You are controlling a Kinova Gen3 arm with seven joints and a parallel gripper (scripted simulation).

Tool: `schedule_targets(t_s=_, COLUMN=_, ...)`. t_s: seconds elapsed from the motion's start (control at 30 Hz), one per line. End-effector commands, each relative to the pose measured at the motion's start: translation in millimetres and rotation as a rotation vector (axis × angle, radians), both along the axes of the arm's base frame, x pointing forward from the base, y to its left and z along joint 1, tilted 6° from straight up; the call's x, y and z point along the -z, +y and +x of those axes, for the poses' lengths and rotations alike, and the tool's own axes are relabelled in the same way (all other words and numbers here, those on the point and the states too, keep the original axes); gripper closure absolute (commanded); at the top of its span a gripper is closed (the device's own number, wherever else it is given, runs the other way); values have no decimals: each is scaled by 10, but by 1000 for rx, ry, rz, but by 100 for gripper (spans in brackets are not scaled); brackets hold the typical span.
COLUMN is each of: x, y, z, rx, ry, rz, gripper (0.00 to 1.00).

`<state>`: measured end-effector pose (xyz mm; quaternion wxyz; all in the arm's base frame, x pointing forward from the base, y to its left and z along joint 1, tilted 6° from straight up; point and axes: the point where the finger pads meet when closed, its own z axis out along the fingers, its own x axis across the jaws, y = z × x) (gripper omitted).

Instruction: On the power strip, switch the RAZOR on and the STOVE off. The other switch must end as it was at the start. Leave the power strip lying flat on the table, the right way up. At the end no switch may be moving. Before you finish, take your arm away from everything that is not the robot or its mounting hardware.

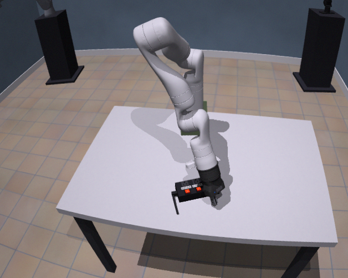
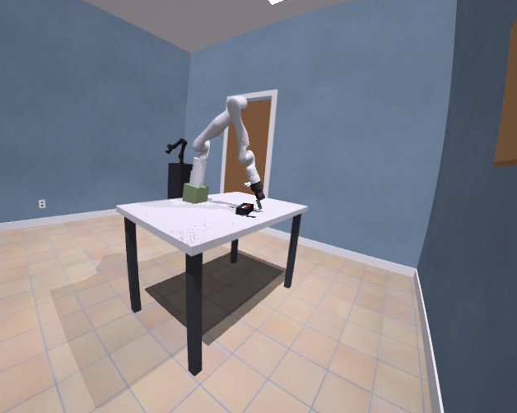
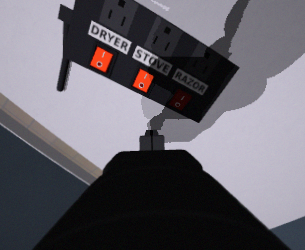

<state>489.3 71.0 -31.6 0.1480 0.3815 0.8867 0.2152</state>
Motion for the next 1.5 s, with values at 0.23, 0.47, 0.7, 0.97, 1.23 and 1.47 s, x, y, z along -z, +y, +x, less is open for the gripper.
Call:
schedule_targets(t_s=0.23, x=-78, y=-7, z=0, rx=-1, ry=-1, rz=-2, gripper=100)
schedule_targets(t_s=0.47, x=-153, y=-13, z=-6, rx=-2, ry=0, rz=-3, gripper=100)
schedule_targets(t_s=0.7, x=-253, y=-18, z=-15, rx=-2, ry=0, rz=-4, gripper=100)
schedule_targets(t_s=0.97, x=-253, y=-18, z=-15, rx=-2, ry=0, rz=-4, gripper=100)
schedule_targets(t_s=1.23, x=-372, y=-21, z=-28, rx=-2, ry=0, rz=-5, gripper=100)
schedule_targets(t_s=1.47, x=-499, y=-20, z=-43, rx=-2, ry=-1, rz=-4, gripper=100)
